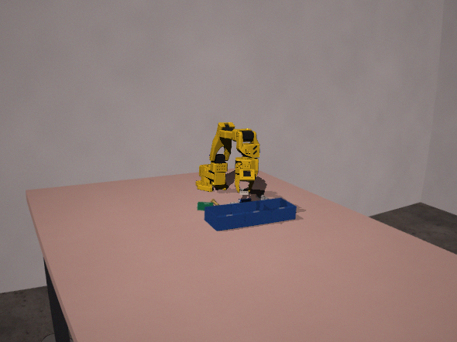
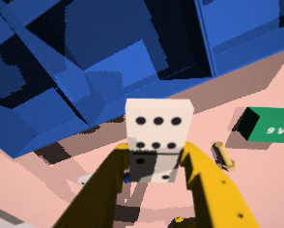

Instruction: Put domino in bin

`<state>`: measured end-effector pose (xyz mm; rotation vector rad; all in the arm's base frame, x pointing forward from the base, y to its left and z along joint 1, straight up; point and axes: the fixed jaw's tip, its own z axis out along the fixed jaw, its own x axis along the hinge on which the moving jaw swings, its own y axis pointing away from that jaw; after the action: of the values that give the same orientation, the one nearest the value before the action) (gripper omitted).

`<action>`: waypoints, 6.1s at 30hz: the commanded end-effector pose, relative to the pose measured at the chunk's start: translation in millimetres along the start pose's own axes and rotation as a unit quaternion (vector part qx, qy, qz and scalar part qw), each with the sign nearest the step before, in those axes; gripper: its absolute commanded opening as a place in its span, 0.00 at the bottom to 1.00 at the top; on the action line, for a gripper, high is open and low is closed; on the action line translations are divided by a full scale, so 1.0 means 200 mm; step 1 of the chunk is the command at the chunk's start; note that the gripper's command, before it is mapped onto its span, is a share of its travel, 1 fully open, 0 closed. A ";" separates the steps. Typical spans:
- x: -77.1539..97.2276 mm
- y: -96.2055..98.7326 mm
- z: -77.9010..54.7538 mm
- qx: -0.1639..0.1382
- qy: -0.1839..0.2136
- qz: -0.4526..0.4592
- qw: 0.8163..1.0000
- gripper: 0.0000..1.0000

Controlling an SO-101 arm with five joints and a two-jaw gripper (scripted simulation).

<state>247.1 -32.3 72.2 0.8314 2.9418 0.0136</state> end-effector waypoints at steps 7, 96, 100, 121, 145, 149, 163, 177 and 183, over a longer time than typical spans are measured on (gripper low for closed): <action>-0.10 -0.05 -0.04 -0.010 -0.037 -0.012 0.999 0.00; -0.42 -0.28 -0.05 0.001 -0.152 -0.059 0.987 0.00; -0.42 -0.28 -0.04 0.001 -0.151 -0.059 0.987 0.00; -0.41 -0.28 0.04 0.002 -0.130 -0.058 0.990 0.00; -0.37 -0.29 0.10 0.005 -0.095 -0.058 0.994 0.00; -0.37 -0.29 0.11 0.005 -0.093 -0.058 0.994 0.00; -0.37 -0.29 0.14 0.005 -0.091 -0.058 0.994 0.00; -0.40 -0.29 0.11 0.003 -0.118 -0.057 0.991 0.00; -0.40 -0.29 0.11 0.003 -0.118 -0.057 0.991 0.00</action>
<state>279.9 -117.7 33.0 0.6312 2.8501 -0.0692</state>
